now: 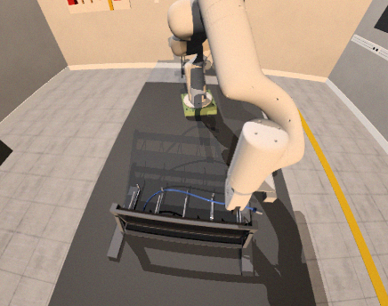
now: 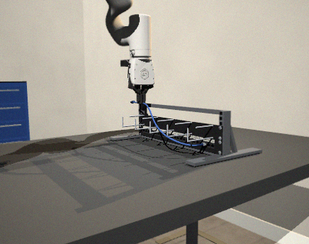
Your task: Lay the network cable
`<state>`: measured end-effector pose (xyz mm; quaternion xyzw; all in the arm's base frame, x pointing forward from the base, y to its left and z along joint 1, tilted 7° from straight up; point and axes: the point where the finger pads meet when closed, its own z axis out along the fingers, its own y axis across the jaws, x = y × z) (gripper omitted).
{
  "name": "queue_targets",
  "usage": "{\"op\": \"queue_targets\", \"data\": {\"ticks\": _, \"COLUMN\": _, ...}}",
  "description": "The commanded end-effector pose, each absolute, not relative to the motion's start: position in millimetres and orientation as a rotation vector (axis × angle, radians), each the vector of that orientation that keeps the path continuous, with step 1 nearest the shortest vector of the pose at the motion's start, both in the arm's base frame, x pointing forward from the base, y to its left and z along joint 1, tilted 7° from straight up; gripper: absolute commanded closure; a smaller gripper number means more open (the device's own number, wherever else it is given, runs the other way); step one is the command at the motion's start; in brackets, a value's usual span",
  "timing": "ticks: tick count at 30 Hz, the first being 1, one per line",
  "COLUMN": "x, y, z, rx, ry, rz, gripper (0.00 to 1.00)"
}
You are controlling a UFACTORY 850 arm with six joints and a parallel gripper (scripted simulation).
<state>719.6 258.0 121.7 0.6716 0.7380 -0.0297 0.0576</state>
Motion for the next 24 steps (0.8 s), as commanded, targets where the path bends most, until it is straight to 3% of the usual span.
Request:
{"op": "queue_targets", "data": {"ticks": 1, "x": 720, "y": 258, "z": 118, "rx": 2.036, "ry": 2.237, "rz": -0.087, "gripper": 1.00}}
{"op": "queue_targets", "data": {"ticks": 24, "x": 721, "y": 256, "z": 101, "rx": 2.036, "ry": 2.237, "rz": -0.087, "gripper": 1.00}}
